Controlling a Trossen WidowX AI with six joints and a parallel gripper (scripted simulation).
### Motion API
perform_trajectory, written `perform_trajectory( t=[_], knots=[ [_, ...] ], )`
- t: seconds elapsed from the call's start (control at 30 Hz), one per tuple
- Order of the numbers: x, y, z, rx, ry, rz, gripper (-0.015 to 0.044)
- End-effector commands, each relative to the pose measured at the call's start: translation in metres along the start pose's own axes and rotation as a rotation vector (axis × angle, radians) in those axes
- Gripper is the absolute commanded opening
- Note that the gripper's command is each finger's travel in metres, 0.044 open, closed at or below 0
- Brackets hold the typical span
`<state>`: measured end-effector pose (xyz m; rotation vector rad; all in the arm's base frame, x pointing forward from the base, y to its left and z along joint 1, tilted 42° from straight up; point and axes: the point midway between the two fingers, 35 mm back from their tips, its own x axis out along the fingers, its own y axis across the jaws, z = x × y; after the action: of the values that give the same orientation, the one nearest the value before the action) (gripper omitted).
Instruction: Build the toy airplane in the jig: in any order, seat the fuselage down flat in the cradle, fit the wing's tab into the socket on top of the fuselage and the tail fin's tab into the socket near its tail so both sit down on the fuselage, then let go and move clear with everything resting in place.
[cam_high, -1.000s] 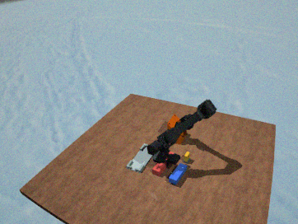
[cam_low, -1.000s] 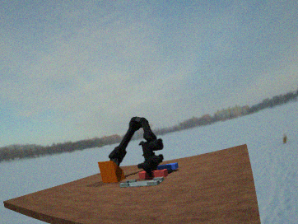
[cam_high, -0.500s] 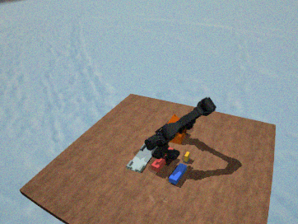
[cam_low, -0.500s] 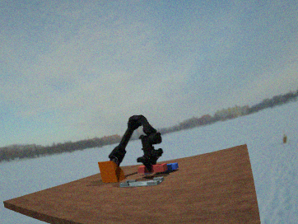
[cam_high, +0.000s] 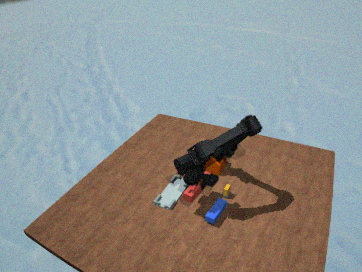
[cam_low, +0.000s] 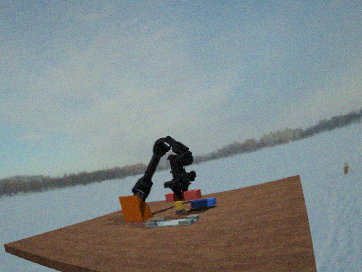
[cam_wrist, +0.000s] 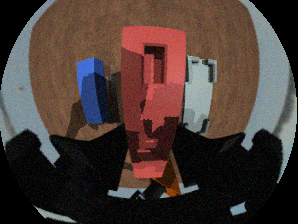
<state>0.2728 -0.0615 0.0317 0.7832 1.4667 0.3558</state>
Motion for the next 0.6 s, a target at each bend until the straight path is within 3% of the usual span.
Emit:
perform_trajectory(
  t=[0.0,0.3,0.57],
  knots=[
    [-0.017,0.0,0.0,-0.006,-0.01,-0.005,0.0],
    [-0.044,0.002,-0.005,-0.006,-0.008,-0.001,0.0],
    [-0.043,-0.008,-0.002,-0.013,-0.008,-0.002,0.0]
  ],
)
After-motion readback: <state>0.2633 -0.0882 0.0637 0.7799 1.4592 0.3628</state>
